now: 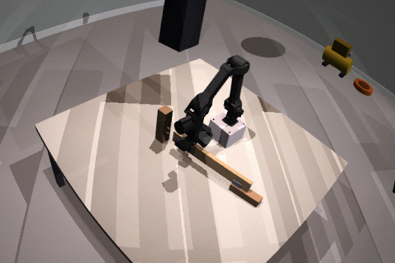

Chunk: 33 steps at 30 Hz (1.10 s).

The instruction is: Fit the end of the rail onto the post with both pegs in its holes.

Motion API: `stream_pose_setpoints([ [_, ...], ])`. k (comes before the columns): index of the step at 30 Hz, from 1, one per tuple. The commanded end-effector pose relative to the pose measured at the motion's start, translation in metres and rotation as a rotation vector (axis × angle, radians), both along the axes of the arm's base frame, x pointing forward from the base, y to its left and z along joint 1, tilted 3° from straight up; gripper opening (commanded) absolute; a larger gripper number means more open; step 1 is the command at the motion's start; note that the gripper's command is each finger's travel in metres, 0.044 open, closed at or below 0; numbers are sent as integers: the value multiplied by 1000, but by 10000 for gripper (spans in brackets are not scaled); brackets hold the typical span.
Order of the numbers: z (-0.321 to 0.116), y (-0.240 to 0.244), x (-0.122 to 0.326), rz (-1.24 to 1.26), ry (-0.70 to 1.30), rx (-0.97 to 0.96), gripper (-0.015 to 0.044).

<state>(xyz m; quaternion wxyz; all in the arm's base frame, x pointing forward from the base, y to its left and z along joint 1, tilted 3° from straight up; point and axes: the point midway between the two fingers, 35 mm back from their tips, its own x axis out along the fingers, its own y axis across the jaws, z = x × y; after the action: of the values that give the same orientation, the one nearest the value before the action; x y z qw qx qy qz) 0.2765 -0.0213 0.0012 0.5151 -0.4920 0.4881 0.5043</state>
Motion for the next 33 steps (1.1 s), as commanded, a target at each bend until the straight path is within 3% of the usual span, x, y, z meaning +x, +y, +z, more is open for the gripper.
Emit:
stream_pose_setpoints([
  [1,2,1,0,-2,-6,4,0],
  [33,0,-8,0,-2,-5,3,0],
])
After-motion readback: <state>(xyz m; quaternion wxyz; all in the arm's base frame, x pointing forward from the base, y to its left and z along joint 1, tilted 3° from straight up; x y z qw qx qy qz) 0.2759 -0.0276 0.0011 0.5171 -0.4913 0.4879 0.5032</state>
